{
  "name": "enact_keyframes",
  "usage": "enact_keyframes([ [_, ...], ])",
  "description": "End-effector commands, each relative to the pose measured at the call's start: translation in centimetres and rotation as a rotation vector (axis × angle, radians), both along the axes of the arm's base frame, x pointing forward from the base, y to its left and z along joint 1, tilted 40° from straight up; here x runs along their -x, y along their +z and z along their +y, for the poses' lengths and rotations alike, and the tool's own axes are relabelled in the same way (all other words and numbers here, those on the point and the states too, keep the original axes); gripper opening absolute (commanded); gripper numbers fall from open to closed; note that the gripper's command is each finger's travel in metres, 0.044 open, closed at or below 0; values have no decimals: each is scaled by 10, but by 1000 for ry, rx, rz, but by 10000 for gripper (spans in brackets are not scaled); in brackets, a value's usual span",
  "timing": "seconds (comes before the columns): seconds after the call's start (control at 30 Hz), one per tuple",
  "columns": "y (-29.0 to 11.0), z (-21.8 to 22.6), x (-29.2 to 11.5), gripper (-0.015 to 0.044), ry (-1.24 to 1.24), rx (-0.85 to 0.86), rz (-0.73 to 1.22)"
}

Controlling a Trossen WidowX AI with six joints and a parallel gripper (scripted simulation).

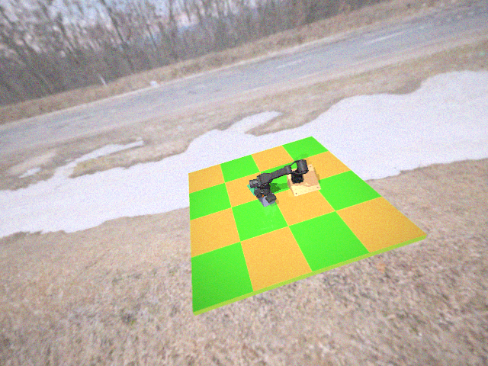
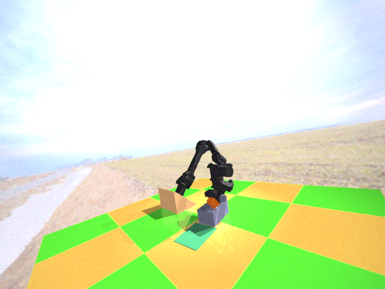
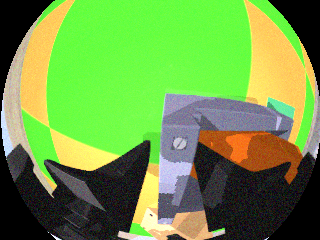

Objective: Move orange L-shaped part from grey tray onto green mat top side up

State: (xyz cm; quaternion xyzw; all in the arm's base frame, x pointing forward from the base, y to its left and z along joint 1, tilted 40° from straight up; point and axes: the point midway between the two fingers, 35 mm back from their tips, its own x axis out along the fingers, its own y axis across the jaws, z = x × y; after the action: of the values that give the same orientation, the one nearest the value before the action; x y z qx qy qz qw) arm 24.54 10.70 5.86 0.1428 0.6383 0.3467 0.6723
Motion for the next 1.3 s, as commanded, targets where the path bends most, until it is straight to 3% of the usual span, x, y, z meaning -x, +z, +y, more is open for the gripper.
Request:
enact_keyframes([
  [0.0, -3, 0, 1, 180, -3, 4, 8],
  [0.8, 17, -2, 3, 180, -4, 5, 8],
  [1.1, 79, -70, -6, 180, -4, 9, 10],
  [1.27, 81, -71, -6, 180, -3, 8, 10],
])
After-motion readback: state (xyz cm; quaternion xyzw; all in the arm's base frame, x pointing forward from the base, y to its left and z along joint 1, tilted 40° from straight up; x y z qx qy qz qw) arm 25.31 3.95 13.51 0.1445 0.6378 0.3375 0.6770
